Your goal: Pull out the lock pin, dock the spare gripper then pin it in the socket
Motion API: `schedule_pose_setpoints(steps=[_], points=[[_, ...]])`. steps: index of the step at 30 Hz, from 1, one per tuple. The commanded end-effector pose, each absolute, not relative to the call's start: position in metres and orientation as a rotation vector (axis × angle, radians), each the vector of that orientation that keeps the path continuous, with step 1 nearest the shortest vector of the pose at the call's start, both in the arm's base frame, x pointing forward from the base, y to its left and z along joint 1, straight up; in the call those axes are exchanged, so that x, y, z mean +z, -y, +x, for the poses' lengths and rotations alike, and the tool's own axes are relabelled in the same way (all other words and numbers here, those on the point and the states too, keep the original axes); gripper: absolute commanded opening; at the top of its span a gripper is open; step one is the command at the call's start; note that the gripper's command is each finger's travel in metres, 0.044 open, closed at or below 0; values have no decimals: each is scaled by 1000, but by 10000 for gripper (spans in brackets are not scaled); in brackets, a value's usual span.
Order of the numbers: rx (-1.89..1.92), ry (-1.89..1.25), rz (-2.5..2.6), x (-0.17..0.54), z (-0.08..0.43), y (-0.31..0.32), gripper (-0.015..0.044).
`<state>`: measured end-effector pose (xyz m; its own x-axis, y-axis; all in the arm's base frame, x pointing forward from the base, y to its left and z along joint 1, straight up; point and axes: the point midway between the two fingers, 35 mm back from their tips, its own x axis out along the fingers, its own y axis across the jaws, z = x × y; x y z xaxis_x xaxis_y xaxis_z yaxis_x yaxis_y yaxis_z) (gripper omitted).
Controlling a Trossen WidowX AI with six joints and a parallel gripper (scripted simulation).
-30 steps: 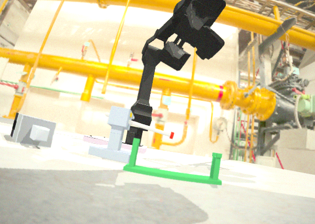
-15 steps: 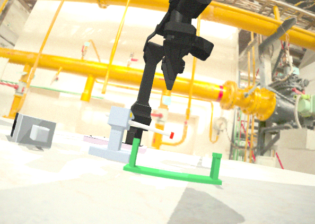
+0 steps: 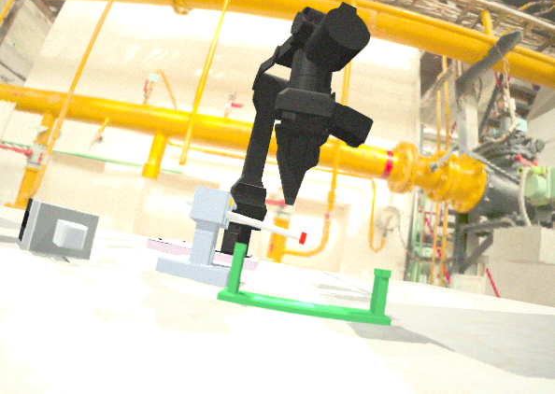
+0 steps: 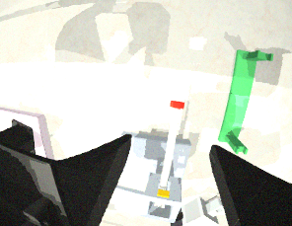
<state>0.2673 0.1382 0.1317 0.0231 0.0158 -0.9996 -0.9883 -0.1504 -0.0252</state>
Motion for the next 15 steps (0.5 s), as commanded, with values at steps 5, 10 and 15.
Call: schedule_pose_setpoints(steps=[5,10,15], points=[[1305,-1099,-1316,117,269,-139,300],[1305,-1099,-1316,109,270,-140,300],[1305,-1099,-1316,101,271,-140,300]])
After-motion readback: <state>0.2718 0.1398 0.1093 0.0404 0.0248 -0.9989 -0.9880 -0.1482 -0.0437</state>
